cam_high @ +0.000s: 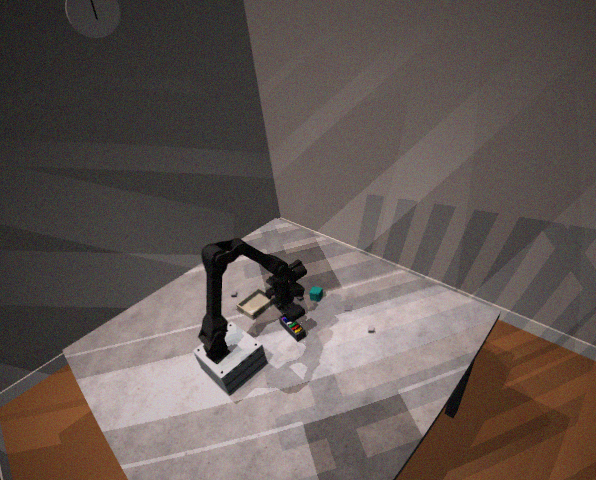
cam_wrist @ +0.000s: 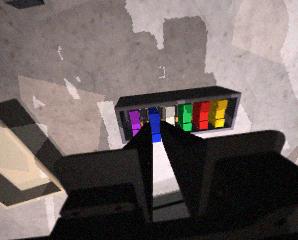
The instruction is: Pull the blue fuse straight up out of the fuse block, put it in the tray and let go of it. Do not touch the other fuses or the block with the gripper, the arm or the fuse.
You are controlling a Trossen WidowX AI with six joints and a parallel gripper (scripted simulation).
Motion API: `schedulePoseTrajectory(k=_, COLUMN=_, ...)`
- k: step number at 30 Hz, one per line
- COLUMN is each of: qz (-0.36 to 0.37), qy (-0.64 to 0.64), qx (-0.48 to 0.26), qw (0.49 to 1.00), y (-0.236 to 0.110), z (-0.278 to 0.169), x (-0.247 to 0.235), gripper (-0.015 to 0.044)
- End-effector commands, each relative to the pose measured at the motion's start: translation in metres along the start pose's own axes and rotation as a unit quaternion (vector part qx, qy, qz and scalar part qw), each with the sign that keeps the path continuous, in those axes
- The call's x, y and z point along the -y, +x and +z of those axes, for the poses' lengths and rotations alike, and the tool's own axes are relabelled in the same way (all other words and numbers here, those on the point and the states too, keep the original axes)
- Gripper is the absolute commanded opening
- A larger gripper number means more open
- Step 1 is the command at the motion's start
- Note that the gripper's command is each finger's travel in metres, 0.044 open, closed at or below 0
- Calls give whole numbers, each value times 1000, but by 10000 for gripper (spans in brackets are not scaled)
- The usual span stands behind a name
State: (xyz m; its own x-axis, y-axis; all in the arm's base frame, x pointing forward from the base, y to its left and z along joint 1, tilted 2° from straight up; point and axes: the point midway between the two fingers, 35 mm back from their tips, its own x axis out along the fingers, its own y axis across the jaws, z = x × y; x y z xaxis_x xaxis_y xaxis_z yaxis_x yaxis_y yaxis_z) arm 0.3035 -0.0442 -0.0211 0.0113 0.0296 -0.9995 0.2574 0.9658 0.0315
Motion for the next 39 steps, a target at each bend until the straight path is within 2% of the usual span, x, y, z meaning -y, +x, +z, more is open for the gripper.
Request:
schedulePoseTrajectory(k=1, qz=0, qy=-1, qx=1, qw=1000, y=-3, z=0, x=0, gripper=0)
schedulePoseTrajectory(k=39, qz=1, qy=-1, qx=0, qw=1000, y=-22, z=0, x=0, gripper=0)
